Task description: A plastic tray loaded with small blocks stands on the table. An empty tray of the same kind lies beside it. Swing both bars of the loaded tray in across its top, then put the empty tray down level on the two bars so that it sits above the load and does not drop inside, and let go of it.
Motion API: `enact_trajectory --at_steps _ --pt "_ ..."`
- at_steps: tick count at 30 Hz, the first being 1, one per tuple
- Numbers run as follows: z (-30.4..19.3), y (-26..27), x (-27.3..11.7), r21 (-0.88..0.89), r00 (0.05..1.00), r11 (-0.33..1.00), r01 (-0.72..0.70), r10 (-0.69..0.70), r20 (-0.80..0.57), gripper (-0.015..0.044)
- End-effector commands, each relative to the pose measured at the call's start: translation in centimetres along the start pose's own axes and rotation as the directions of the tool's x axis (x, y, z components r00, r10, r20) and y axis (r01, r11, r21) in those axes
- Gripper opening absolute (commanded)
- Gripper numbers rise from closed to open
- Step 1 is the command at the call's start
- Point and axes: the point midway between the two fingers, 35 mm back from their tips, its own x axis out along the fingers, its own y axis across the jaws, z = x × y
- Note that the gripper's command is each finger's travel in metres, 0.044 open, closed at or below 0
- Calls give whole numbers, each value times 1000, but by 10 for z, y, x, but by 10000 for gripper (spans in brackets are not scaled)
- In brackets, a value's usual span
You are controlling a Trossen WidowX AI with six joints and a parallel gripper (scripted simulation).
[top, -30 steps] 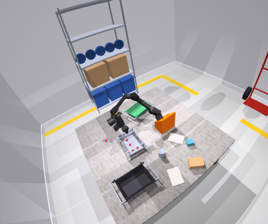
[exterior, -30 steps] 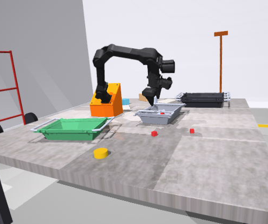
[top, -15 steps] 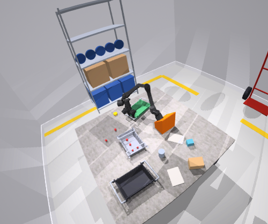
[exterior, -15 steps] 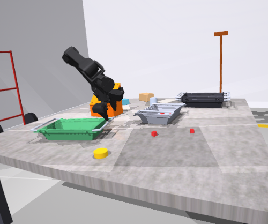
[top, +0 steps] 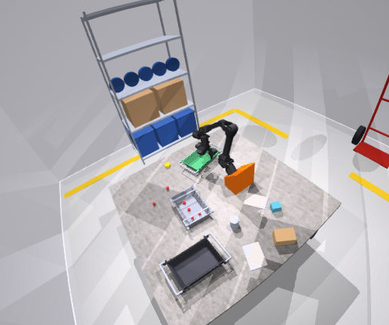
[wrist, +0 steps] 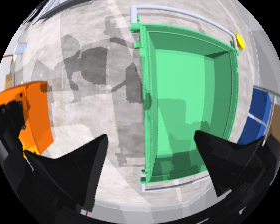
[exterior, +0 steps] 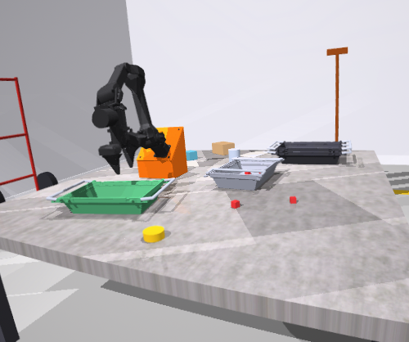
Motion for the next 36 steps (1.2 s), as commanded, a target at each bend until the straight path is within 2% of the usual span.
enact_trajectory --at_steps 1,6,21,27,36 --pt "-5 6 0 -28 1000 999 16 -16 -9 440" --pt "-4 3 12 -29 1000 999 15 -16 -10 440" --pt "-5 4 83 -31 1000 999 13 -13 -12 440" --pt "-5 5 86 -32 1000 999 13 -13 -13 440" --pt "-5 5 86 -32 1000 999 13 -13 -13 308"
